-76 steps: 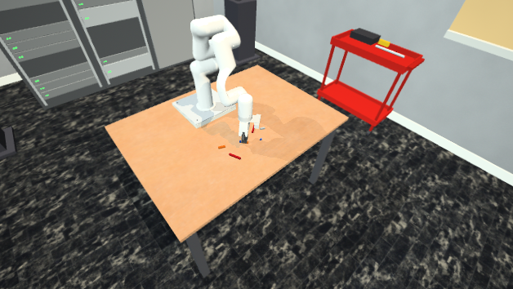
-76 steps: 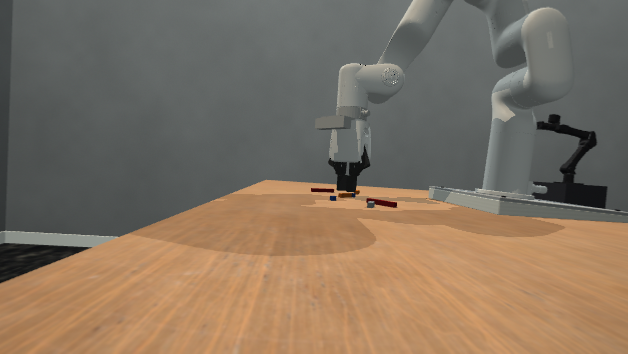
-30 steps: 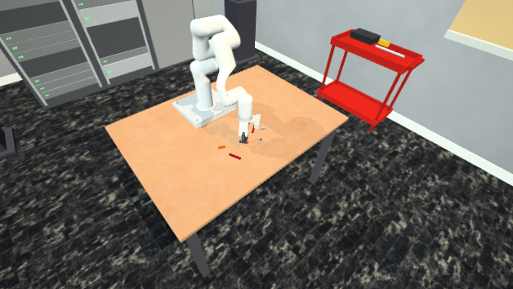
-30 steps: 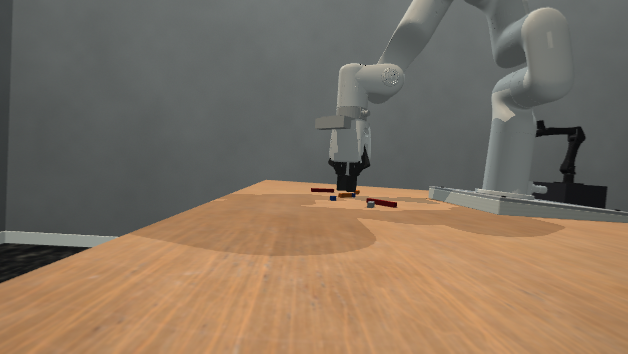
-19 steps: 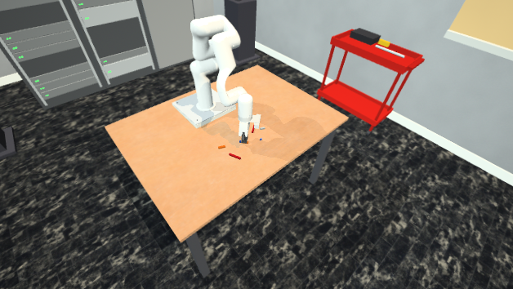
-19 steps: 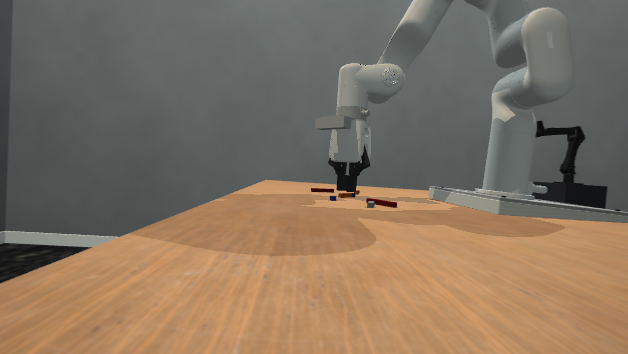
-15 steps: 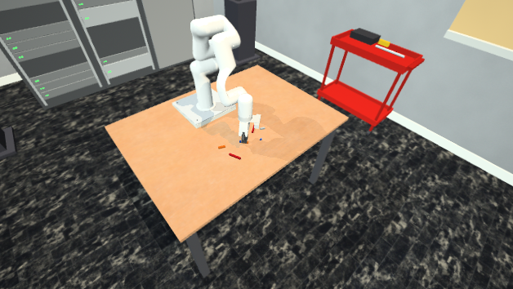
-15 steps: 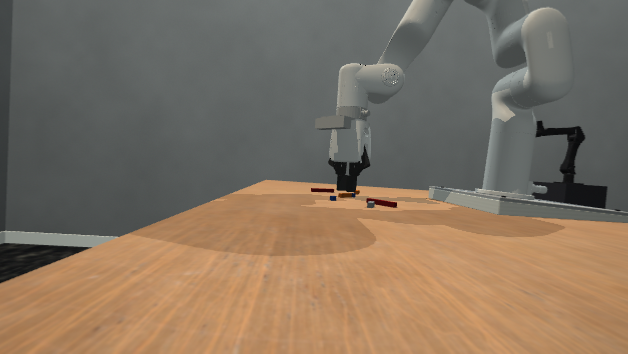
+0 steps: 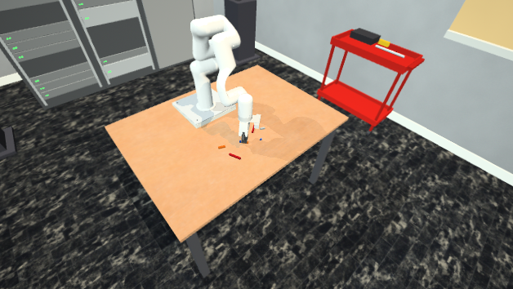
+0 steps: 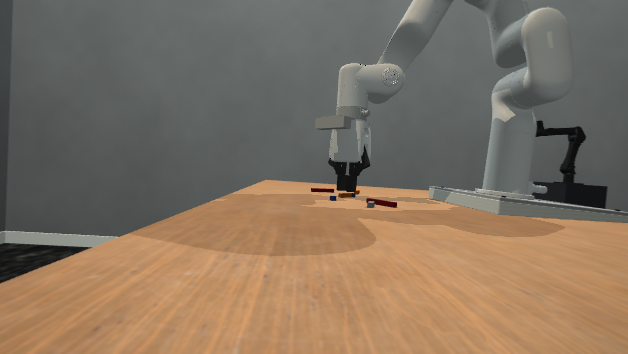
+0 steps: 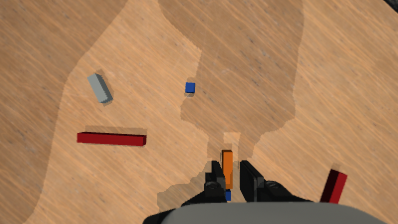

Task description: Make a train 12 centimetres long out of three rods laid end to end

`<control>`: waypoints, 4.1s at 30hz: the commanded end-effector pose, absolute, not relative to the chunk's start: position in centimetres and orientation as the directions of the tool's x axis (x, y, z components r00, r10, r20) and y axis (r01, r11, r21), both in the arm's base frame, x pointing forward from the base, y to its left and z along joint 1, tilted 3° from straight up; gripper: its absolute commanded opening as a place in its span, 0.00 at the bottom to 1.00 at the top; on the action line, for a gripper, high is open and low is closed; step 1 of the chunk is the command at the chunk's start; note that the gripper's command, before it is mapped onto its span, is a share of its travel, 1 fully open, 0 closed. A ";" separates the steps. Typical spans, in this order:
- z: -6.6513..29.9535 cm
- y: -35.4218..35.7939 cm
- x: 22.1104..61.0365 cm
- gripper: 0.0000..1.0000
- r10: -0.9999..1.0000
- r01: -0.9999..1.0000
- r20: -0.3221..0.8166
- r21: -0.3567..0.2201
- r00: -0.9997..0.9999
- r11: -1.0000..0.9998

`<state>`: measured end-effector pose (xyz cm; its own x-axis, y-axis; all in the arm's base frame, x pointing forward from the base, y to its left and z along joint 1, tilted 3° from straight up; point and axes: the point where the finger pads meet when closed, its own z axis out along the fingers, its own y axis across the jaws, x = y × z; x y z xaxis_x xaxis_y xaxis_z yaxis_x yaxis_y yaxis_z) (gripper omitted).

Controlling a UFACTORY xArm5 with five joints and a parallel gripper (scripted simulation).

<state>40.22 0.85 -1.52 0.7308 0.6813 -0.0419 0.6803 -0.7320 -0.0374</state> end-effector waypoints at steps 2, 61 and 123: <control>-1.4 0.8 40.4 0.24 0.681 0.680 -0.039 -0.035 0.731 -0.732; -1.8 0.8 40.3 0.24 0.681 0.680 -0.039 -0.035 0.731 -0.732; -2.8 0.8 40.3 0.04 0.681 0.680 -0.039 -0.035 0.731 -0.732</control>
